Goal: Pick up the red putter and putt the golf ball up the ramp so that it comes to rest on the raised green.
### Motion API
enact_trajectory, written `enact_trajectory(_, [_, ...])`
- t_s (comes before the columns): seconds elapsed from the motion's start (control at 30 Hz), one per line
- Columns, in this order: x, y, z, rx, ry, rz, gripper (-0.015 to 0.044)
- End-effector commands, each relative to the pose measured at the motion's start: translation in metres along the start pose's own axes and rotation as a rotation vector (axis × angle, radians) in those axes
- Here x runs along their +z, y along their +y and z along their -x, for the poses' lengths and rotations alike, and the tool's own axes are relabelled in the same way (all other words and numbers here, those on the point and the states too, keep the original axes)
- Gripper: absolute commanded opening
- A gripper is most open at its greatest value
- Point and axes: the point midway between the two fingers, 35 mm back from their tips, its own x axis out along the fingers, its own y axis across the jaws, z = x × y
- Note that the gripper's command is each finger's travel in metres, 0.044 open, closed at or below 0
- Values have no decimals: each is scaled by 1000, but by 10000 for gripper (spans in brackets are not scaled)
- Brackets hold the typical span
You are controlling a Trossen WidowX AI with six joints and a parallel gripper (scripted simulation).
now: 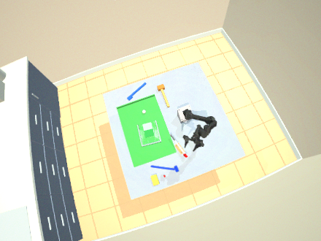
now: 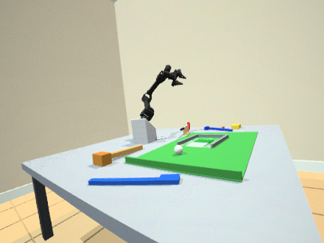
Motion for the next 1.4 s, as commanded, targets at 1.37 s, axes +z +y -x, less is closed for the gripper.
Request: enact_trajectory(1.37, [-414,-34,-79,864,520,471,440])
